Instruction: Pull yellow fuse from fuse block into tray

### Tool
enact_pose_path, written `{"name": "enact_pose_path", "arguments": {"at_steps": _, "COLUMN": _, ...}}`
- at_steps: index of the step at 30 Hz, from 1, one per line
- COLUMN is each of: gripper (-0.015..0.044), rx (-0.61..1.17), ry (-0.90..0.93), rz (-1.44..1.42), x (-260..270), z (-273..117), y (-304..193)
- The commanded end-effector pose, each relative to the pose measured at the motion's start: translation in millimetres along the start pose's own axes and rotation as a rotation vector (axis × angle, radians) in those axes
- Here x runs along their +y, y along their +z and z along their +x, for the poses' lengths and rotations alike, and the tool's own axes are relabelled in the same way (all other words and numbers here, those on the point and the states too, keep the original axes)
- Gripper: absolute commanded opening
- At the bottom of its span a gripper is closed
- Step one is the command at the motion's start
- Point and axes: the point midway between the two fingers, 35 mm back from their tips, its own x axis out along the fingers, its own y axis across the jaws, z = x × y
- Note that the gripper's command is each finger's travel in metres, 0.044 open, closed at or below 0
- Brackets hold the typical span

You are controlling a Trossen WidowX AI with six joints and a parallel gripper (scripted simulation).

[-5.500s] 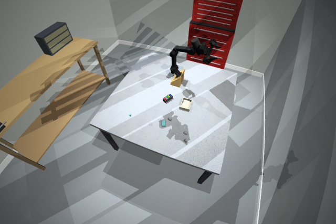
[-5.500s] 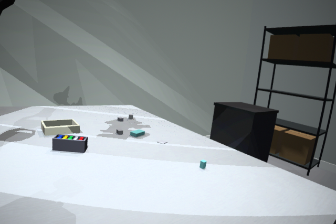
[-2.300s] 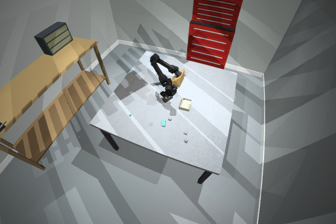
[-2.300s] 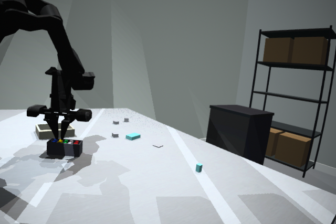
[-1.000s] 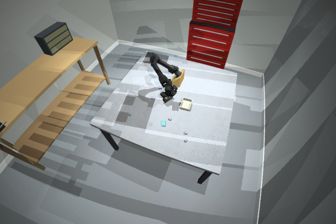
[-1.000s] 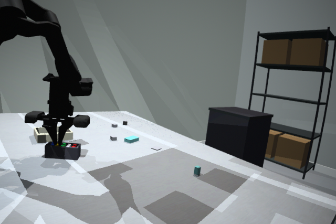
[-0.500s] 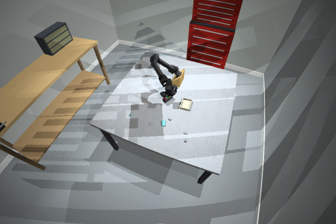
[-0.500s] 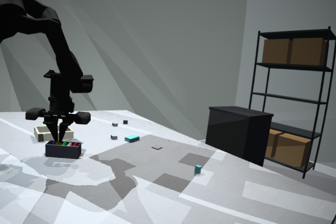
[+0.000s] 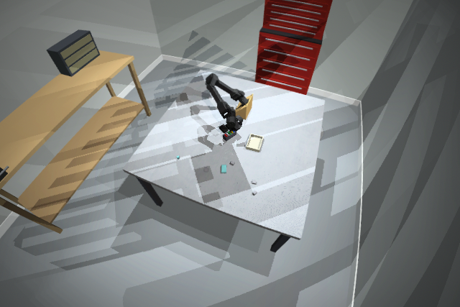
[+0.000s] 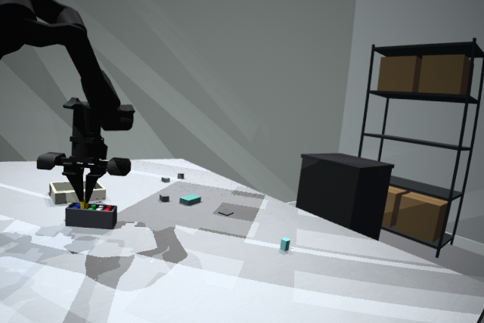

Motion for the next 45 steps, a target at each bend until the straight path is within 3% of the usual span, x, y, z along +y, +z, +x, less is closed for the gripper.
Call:
{"name": "enact_pose_path", "arguments": {"at_steps": 1, "gripper": 0.0000, "rx": -0.001, "ry": 0.002, "rz": 0.004, "x": 0, "z": -2, "y": 0}}
{"name": "enact_pose_path", "arguments": {"at_steps": 45, "gripper": 0.0000, "rx": 0.000, "ry": 0.000, "rz": 0.001, "x": 0, "z": -25, "y": 0}}
